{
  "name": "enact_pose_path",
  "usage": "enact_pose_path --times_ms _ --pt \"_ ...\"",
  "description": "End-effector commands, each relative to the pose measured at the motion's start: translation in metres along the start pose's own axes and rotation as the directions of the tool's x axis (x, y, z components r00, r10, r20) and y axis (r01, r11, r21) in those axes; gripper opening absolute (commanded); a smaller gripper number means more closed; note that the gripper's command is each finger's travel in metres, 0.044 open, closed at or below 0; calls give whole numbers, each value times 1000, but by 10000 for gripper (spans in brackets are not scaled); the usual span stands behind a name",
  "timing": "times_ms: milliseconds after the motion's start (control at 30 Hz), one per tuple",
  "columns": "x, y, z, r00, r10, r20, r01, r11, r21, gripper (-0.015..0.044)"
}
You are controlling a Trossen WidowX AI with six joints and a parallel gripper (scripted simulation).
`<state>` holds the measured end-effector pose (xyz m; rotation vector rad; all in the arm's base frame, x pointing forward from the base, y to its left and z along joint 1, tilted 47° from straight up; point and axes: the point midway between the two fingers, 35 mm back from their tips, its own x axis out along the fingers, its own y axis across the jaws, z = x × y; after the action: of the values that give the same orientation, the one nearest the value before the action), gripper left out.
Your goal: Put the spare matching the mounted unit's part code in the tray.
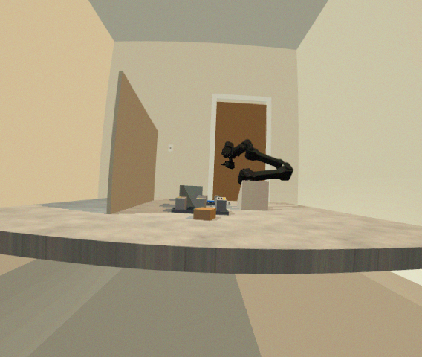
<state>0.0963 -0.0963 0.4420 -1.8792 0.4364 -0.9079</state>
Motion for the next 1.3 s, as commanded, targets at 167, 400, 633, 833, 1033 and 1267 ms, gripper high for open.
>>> enact_pose_path --times_ms 167,400,633,833,1033,1267 --pt "0 0 0 1000 0 0 0 1000 0 440" --pt "23 3 61 980 91 178 -111 988 106 440" --pt "32 3 139 901 173 398 -252 955 154 440" --pt "34 11 179 838 274 471 -397 899 184 440" --pt "14 32 259 653 454 607 -648 749 137 440" --pt "-15 68 328 471 679 564 -864 484 139 440"
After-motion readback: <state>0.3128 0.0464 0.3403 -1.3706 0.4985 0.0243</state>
